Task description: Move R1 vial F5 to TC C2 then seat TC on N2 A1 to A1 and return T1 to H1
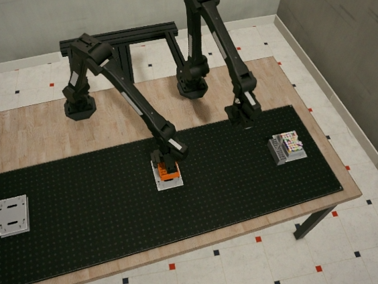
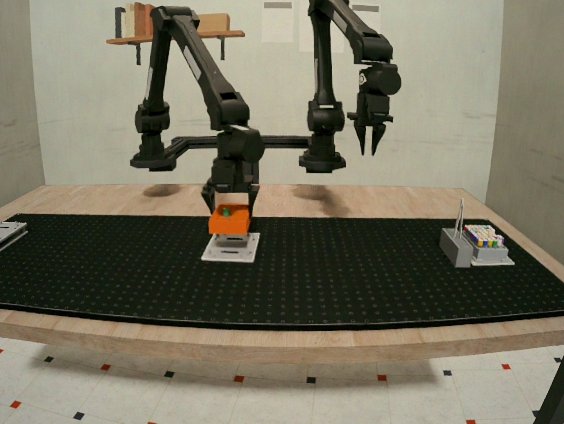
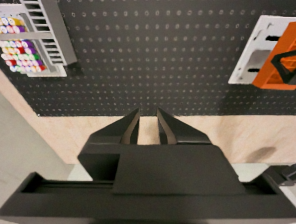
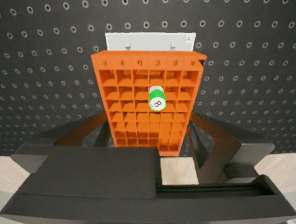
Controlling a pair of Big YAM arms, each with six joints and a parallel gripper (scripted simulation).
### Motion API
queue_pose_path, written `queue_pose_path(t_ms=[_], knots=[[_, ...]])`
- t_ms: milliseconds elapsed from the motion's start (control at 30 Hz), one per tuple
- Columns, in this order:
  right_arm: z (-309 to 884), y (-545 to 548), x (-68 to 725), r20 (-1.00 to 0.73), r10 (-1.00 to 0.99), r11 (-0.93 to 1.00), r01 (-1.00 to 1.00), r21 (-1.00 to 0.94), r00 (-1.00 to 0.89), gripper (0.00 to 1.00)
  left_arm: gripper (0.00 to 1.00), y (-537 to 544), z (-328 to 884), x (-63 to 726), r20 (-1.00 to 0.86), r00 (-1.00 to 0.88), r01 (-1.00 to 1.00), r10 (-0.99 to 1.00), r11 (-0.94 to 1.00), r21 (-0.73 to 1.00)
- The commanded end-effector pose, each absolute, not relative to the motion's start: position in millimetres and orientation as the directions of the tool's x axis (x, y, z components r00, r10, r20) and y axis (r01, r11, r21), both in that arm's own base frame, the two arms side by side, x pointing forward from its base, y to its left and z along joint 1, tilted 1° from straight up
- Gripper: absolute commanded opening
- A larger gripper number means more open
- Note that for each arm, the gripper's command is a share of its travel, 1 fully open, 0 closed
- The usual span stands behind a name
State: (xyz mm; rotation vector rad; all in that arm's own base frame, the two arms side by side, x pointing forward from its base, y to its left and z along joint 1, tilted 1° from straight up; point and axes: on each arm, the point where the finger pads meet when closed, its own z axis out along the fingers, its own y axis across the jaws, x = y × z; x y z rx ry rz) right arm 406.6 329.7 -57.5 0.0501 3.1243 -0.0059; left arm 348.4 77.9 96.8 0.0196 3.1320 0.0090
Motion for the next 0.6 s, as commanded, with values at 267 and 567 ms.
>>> queue_pose_path(t_ms=[267, 567], knots=[[-40, 305, 421, -0.042, 0.009, 1.0, 0.009, 0.013, -0.999, 0.0, 0.24, 82, 109, 361, -0.045, -0.999, 0.0, 0.001, 1.0, 0.016], [-34, 298, 439, -0.066, 0.01, 1.0, 0.008, 0.03, -0.998, 0.0, 0.24, 82, 109, 361, -0.045, -0.999, 0.0, 0.001, 1.0, 0.016]])
